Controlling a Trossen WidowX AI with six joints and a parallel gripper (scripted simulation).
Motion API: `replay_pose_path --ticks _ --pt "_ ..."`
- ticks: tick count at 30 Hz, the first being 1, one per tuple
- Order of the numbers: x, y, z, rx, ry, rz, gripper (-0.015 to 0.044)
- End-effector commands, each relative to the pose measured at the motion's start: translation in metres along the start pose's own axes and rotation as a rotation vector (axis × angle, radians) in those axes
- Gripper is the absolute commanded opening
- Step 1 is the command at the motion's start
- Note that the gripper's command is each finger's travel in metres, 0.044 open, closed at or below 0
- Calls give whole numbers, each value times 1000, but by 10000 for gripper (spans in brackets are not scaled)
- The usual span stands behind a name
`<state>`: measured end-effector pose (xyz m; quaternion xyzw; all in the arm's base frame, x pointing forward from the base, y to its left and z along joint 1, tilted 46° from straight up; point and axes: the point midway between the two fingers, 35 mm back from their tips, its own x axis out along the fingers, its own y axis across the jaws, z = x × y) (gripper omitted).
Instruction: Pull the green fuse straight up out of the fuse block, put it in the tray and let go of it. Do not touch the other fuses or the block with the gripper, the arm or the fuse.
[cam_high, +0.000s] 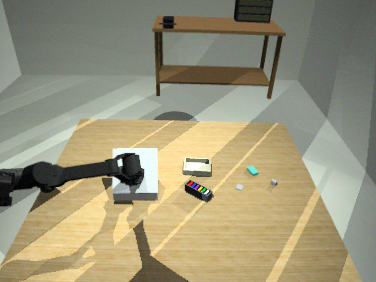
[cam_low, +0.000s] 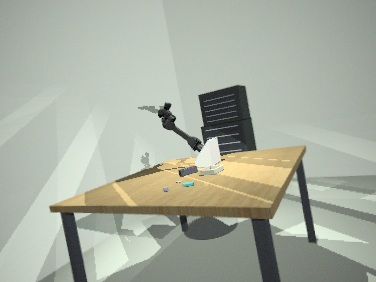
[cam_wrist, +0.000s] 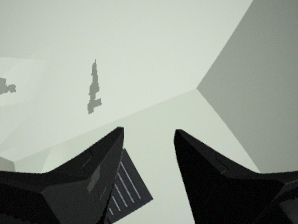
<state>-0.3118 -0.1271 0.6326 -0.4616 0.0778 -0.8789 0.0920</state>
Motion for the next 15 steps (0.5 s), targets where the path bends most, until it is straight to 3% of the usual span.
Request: replay_pose_path --ticks 1,5,15 --pt "0 1 0 3 1 2 151" --pt "-1 24 0 65 18 41 65" --pt "-23 142 17 349 111 268 65"
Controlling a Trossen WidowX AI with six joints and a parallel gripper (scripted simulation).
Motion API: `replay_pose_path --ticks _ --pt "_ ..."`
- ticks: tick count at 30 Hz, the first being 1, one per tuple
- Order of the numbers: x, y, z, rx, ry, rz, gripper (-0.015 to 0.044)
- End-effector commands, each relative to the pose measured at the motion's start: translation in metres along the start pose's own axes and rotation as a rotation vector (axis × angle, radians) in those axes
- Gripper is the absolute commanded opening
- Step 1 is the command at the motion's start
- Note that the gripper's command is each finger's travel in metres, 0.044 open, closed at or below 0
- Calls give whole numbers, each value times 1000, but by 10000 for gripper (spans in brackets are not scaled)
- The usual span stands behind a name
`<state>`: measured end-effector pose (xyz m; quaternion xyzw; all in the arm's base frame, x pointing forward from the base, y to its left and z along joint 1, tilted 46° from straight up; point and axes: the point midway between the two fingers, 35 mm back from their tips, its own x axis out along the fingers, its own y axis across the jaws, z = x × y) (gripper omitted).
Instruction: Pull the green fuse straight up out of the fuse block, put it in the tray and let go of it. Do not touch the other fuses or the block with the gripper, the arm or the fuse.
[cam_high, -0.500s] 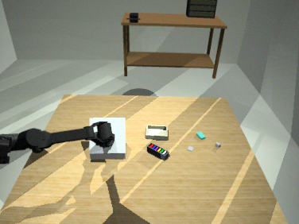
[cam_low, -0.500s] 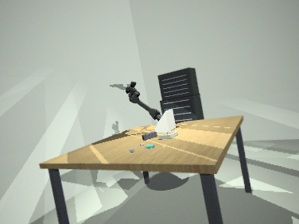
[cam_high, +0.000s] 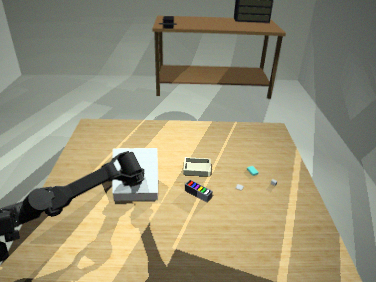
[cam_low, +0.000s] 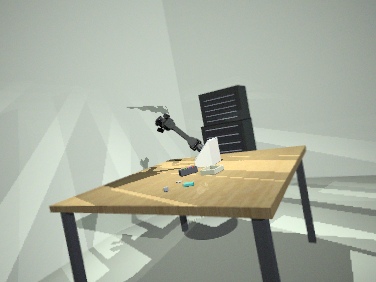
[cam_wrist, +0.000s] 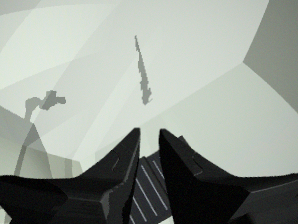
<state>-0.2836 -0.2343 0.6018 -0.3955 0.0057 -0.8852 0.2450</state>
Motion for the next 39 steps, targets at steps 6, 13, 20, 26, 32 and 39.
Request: replay_pose_path --ticks 6,13,20,26,32,39 --pt "-14 108 0 215 89 208 65" --pt "-47 198 17 364 162 403 65" --pt "-99 280 47 480 237 615 65" --pt "-159 340 82 555 295 808 65" --pt "-231 385 123 607 344 1011 65" --pt "-327 415 173 630 385 1255 65"
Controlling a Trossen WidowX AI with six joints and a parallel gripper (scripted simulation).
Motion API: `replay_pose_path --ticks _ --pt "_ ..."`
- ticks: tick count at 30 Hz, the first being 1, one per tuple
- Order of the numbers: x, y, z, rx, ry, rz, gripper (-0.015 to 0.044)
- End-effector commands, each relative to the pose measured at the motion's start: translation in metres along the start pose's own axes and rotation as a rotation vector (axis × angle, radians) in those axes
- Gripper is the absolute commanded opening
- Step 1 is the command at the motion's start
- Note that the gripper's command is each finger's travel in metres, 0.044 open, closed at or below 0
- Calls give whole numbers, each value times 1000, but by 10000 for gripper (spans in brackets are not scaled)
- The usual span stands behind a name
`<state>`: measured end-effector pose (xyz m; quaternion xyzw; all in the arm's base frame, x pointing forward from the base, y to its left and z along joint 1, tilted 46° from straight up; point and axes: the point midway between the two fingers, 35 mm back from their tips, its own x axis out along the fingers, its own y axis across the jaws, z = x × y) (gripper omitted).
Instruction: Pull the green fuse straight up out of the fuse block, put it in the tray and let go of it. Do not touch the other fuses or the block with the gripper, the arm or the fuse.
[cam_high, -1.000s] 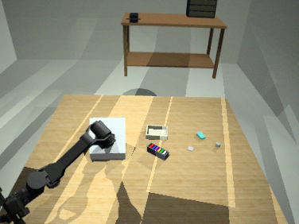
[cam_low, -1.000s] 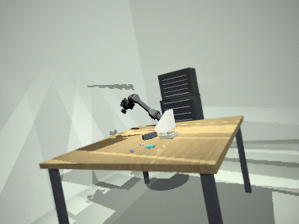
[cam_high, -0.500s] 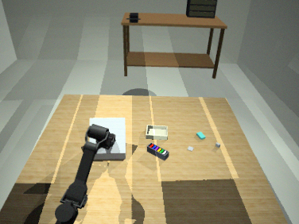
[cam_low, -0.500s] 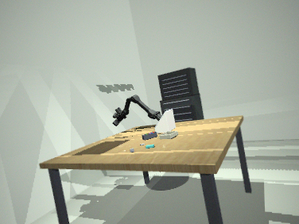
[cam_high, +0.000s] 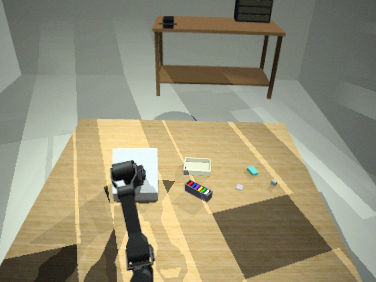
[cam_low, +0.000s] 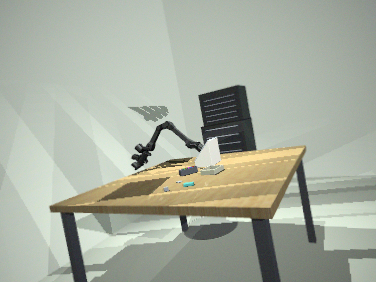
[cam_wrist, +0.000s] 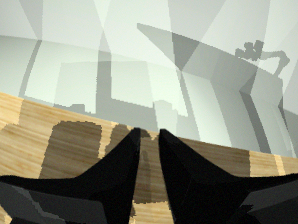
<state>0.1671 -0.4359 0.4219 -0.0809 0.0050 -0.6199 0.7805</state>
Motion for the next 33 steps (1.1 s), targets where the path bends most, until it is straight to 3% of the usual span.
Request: replay_pose_path --ticks 1,7,16,24,33 --pt "-7 54 -12 8 51 106 65" --pt "-36 142 -38 -37 155 286 65" --pt "-114 251 -94 -196 342 536 65" --pt "-209 319 -167 -544 496 731 65" --pt "-337 343 -246 -1101 560 938 65"
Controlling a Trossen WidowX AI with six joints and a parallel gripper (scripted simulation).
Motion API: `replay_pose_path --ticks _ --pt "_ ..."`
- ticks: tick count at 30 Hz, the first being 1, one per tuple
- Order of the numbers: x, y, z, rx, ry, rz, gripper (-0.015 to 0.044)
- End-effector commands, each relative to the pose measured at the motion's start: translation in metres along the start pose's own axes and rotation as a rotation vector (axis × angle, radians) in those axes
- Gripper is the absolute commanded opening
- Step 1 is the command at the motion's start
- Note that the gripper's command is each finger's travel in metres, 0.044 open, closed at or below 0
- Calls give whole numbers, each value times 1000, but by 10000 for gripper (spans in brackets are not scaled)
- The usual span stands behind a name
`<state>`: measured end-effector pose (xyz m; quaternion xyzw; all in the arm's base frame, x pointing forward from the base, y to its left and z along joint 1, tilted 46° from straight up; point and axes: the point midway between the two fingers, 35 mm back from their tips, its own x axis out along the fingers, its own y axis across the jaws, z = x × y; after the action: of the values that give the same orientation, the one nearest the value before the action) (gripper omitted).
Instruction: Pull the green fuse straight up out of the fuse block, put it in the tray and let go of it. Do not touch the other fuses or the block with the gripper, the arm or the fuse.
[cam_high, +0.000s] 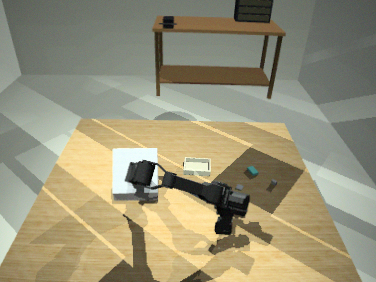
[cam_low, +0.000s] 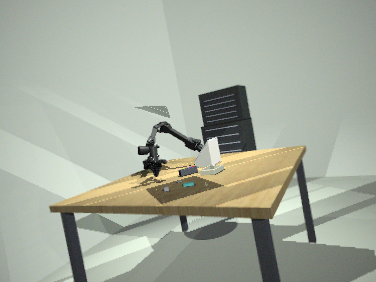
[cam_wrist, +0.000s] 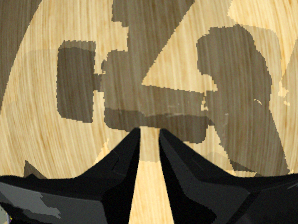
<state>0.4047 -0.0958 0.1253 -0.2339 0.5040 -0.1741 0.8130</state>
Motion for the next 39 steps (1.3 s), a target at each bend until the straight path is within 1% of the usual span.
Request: replay_pose_path --ticks 1,7,11,14,22,39 --pt "-6 53 -17 -226 82 32 65" --pt "-30 133 -62 -681 205 44 65" --pt "-43 159 -90 -946 278 13 65" --pt "-51 166 -104 -1102 321 -16 65" --pt "-51 166 -105 -1121 327 -20 65" --pt "-36 163 -108 -1121 327 -20 65"
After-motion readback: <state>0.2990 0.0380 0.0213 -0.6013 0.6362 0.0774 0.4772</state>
